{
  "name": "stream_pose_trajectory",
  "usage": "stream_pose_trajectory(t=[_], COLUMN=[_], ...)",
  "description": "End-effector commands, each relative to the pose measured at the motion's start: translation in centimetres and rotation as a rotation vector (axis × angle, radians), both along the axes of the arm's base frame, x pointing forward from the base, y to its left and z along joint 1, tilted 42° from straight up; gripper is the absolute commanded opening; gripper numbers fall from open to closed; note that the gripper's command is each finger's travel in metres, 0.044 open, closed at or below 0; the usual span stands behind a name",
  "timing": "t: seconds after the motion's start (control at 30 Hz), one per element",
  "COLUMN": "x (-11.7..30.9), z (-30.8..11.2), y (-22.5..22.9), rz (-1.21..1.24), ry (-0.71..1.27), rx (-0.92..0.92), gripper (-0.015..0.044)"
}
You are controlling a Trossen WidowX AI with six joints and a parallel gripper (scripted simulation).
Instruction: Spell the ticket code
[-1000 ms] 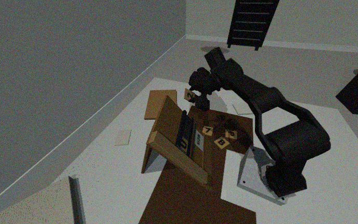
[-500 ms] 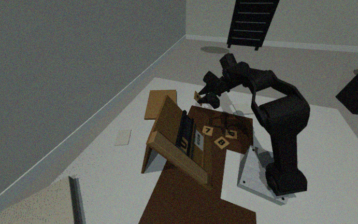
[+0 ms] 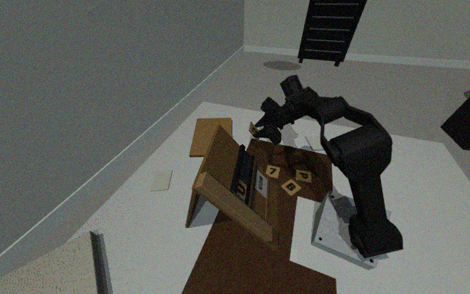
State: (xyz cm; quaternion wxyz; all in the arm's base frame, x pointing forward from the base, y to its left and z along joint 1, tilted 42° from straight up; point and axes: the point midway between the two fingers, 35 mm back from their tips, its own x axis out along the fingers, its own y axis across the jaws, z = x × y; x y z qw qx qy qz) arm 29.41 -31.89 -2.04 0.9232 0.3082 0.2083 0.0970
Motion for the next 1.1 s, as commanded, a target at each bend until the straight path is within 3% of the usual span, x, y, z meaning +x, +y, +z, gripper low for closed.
stream_pose_trajectory(t=[0.0,1.07], x=[1.26,1.72], z=[-0.65,-0.23], y=[0.75,1.35], rz=[-0.002,-0.002], ry=[0.002,-0.001], rx=[0.014,0.016], gripper=[0.0,0.0])
